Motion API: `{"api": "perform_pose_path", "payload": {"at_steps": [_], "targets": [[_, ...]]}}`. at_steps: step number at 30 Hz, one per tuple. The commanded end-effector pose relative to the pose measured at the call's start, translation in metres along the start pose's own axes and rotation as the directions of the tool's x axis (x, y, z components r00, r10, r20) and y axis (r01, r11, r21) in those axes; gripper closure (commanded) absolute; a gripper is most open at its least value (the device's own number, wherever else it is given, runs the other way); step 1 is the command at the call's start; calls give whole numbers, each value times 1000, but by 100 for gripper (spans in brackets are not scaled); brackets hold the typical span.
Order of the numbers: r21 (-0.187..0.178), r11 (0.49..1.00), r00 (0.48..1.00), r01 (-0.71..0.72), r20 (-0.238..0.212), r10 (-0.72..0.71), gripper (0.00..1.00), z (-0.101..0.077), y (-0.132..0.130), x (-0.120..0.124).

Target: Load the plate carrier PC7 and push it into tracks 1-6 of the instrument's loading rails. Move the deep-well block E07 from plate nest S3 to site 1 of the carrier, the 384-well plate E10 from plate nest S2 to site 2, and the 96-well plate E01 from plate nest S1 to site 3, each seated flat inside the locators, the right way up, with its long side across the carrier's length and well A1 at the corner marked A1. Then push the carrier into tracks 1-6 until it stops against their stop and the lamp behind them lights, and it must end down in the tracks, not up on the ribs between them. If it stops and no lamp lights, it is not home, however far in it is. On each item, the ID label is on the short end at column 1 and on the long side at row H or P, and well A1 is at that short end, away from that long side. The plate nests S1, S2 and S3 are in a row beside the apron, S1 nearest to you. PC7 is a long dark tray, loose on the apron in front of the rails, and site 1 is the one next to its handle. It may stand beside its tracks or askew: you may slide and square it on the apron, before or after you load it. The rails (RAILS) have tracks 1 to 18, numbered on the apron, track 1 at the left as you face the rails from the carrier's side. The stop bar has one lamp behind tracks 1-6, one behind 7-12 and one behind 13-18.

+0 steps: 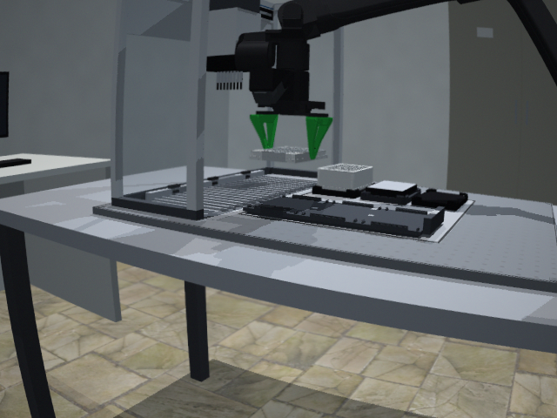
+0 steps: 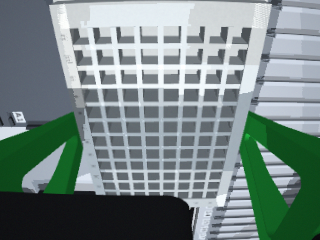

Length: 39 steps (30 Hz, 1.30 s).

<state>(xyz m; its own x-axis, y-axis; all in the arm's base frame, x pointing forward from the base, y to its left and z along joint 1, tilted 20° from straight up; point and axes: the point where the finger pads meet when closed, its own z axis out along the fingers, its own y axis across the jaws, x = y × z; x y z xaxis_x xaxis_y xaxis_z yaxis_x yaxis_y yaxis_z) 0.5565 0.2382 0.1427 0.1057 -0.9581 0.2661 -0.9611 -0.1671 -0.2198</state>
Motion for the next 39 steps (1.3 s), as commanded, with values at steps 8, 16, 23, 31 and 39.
{"api": "perform_pose_path", "payload": {"at_steps": [8, 16, 23, 31, 39], "targets": [[38, 999, 1000, -20, 15, 19, 100, -19, -13, 0], [38, 999, 1000, -20, 15, 19, 100, -19, -13, 0], [0, 1000, 1000, -11, -1, 11, 100, 24, -4, 5], [0, 1000, 1000, -10, 0, 10, 100, 40, -4, 4], [1, 1000, 1000, -6, 1, 6, 100, 61, -4, 1]]}}
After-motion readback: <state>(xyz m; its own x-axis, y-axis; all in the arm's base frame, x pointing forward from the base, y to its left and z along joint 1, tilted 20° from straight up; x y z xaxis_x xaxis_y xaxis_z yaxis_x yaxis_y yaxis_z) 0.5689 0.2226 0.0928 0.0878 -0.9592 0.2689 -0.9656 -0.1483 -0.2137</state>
